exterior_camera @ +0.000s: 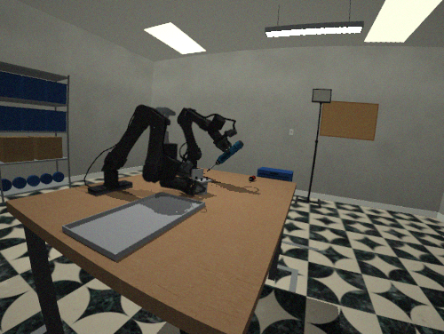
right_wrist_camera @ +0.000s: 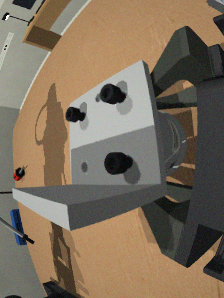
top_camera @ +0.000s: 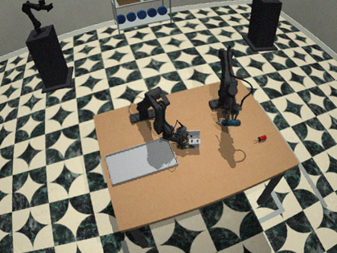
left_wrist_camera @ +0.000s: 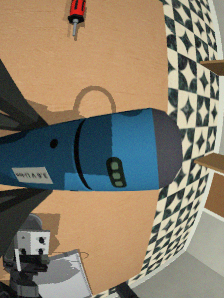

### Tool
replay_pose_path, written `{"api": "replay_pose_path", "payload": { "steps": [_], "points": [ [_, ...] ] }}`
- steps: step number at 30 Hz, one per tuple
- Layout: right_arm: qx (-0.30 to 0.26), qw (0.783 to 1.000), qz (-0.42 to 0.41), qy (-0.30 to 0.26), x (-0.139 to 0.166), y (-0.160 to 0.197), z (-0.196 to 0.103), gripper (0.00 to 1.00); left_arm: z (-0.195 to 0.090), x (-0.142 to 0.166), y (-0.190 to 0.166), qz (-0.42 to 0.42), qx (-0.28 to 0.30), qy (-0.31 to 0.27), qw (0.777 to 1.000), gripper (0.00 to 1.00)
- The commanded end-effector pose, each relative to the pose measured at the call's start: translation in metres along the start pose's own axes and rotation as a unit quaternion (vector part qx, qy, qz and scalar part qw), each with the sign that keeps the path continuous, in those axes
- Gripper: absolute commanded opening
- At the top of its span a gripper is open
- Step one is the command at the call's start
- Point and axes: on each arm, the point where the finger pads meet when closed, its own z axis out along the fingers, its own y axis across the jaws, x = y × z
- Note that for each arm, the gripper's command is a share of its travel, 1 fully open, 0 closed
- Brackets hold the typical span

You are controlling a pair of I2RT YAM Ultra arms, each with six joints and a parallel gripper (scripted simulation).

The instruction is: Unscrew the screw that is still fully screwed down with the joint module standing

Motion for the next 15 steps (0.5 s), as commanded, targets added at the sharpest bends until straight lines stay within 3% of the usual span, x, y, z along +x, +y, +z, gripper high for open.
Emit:
{"api": "replay_pose_path", "payload": {
  "steps": [1, 7, 12, 15],
  "points": [
    [-0.008, 1.000, 0.000, 0.003, 0.003, 0.001, 0.008, 0.59, -0.002, -0.020, 0.007, -0.035, -0.016, -0.014, 0.999, 0.42],
    [-0.008, 1.000, 0.000, 0.003, 0.003, 0.001, 0.008, 0.59, 0.001, -0.018, 0.029, -0.079, -0.050, 0.010, 0.996, 0.42],
    [-0.008, 1.000, 0.000, 0.003, 0.003, 0.001, 0.008, 0.59, -0.008, -0.031, 0.023, -0.077, -0.037, -0.017, 0.996, 0.42],
    [-0.008, 1.000, 0.000, 0.003, 0.003, 0.001, 0.008, 0.59, 0.000, -0.016, 0.041, -0.102, -0.072, 0.019, 0.992, 0.42]
  ]
}}
